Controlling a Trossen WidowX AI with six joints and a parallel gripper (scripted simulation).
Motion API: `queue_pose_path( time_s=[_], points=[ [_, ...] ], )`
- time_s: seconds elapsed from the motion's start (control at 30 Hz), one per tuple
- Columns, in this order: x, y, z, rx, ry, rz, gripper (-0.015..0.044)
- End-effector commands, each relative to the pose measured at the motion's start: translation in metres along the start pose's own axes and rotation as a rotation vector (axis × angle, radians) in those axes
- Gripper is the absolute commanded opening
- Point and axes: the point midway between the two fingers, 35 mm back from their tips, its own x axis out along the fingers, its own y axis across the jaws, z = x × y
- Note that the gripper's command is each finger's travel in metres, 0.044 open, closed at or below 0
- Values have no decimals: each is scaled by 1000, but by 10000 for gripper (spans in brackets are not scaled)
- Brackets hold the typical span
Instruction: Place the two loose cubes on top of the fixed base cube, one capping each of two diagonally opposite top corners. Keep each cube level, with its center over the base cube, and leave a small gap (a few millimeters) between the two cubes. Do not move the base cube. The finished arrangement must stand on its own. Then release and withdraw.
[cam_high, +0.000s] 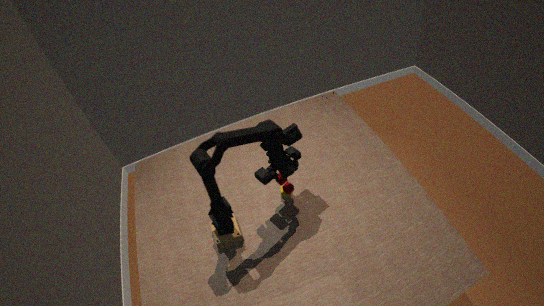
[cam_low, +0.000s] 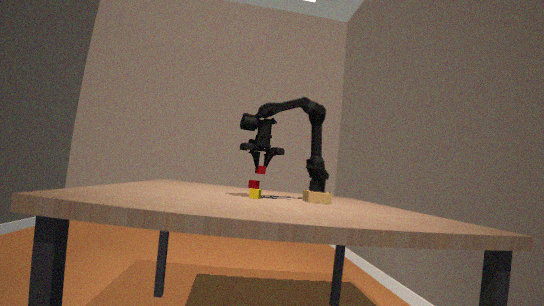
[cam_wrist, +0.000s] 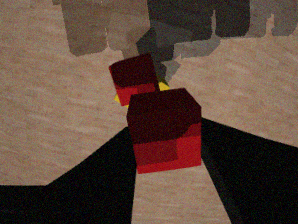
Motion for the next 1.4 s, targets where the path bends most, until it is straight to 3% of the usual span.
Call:
queue_pose_path(
  time_s=[0.0,1.37],
  points=[
    [0,7,-10,-22,-1,6,105],
    [60,11,-21,-47,1,6,105]
  ],
)
